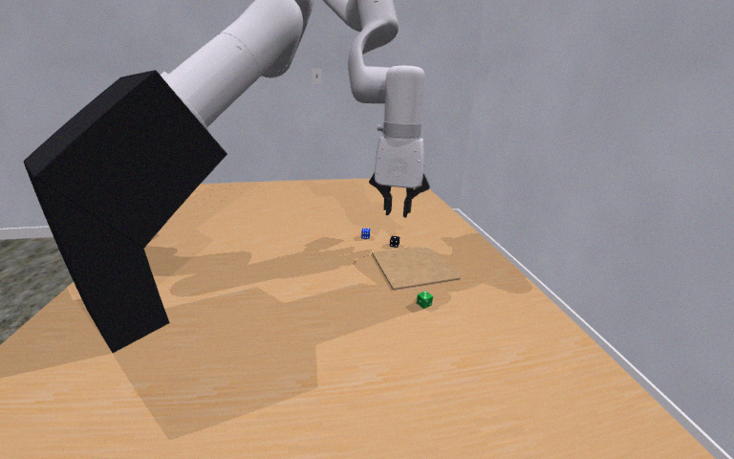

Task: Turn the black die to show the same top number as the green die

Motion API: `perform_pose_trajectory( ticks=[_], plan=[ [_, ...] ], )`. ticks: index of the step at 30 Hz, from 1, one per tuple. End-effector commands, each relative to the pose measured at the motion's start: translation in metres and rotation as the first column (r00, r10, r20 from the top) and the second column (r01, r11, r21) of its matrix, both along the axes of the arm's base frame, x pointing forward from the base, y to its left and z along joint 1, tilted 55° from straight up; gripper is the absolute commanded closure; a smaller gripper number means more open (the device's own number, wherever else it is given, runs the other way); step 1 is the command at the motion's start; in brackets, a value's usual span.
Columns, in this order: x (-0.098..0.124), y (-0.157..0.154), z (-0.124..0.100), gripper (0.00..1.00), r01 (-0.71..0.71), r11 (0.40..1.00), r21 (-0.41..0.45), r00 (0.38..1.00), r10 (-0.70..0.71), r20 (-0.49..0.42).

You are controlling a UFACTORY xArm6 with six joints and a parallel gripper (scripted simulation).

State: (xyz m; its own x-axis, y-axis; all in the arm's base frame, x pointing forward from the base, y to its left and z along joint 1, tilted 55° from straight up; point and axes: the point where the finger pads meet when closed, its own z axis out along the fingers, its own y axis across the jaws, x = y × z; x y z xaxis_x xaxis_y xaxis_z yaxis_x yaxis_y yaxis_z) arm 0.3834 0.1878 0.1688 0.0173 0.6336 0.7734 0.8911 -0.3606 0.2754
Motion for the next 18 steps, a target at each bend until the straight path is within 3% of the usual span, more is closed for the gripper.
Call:
perform_pose_trajectory(
  ticks=[1,18],
  plan=[
    [0.002,0.002,-0.002,0.64,0.001,1.000,0.000,1.000,-0.001,0.002],
    [0.013,0.018,-0.016,0.64,0.001,1.000,0.000,1.000,-0.001,0.002]
  ],
)
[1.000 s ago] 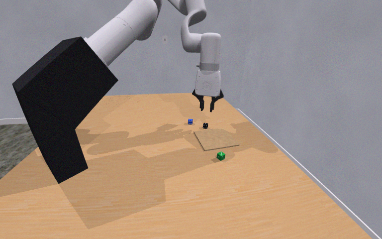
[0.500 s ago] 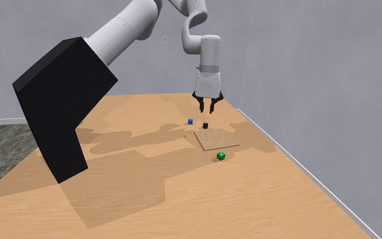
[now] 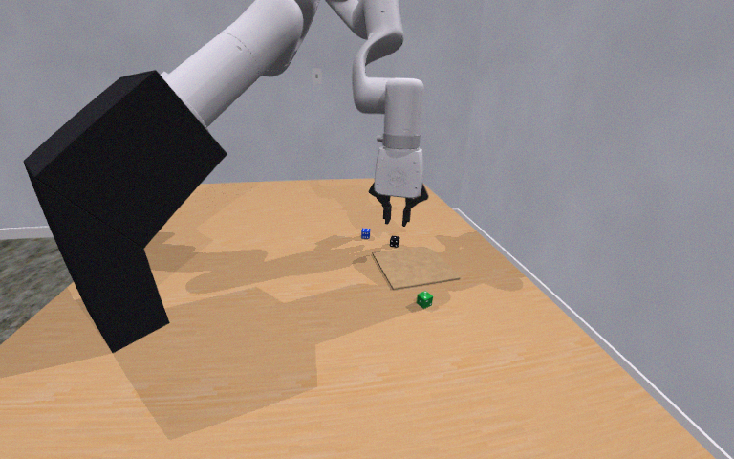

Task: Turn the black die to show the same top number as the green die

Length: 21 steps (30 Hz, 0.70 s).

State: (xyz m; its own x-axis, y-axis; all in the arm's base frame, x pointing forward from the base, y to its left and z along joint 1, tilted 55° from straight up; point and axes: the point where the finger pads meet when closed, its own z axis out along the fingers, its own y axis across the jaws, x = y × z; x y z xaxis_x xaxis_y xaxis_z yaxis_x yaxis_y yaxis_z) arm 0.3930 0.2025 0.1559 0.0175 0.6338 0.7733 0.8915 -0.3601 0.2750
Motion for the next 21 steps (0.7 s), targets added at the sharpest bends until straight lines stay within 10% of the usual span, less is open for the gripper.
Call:
perform_pose_trajectory(
  ticks=[1,21],
  plan=[
    [0.003,0.003,-0.003,0.64,0.001,1.000,0.001,1.000,-0.001,0.002],
    [0.012,0.017,-0.015,0.64,0.001,1.000,0.000,1.000,-0.001,0.002]
  ],
)
